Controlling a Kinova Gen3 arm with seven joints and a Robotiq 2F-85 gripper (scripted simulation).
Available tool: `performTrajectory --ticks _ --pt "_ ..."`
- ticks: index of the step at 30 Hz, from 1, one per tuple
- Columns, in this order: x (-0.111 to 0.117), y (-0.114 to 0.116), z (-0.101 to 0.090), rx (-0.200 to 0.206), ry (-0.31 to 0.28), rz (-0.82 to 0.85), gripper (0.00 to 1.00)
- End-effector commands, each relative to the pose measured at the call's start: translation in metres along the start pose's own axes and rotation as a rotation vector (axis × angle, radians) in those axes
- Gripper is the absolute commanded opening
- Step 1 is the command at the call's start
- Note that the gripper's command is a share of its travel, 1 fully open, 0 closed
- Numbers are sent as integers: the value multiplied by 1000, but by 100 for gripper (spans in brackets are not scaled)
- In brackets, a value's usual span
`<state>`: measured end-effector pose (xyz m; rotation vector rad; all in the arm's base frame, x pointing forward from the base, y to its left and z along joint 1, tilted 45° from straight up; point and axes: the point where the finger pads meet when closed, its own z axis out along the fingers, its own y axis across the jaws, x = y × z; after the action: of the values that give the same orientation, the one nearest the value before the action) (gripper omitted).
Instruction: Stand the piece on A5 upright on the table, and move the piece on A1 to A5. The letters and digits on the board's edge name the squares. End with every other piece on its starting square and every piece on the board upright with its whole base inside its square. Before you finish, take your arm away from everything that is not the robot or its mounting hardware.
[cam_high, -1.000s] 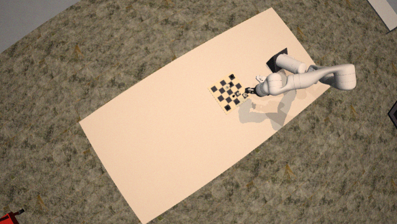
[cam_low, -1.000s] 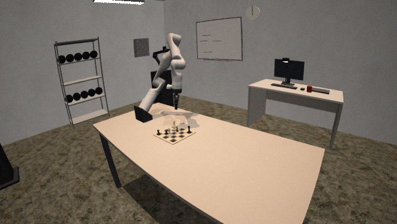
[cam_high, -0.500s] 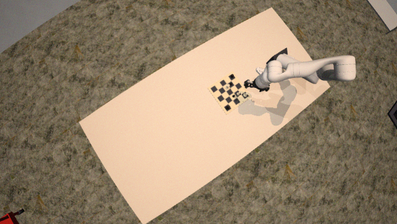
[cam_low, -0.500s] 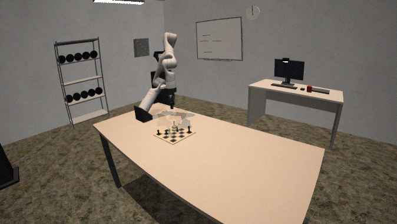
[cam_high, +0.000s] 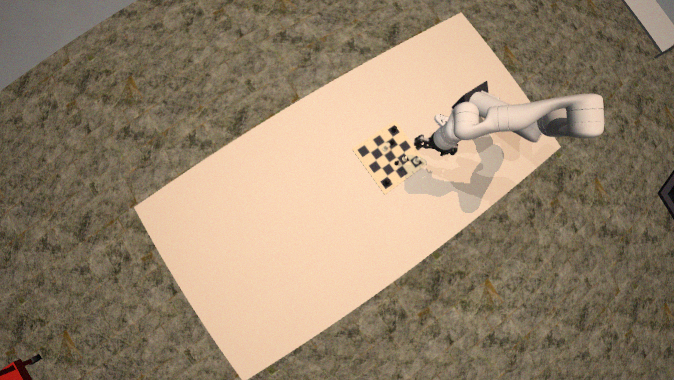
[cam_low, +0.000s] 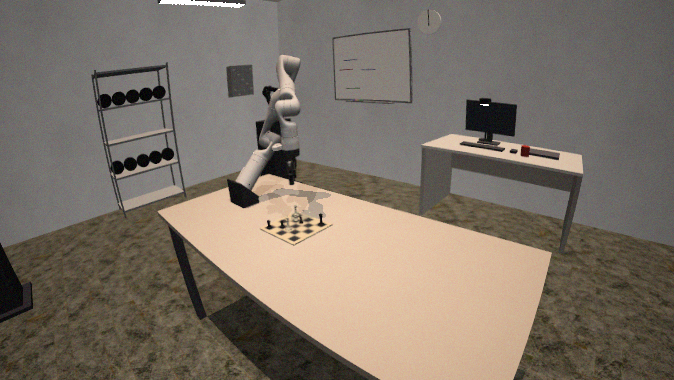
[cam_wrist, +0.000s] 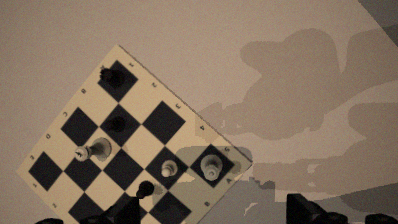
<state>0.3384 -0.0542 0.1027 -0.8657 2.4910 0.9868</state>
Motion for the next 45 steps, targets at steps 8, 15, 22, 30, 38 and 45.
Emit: performTrajectory --ticks 8,15,22,30,38,45 --pt "0 1 2 -3 1 56 100" --pt "1 3 7 -14 4 231 100" --pt "1 5 13 -22 9 427 100" --pt "2 6 23 -26 16 811 100" --pt "2 5 29 -20 16 1101 100" --pt "1 2 33 -9 9 1370 100"
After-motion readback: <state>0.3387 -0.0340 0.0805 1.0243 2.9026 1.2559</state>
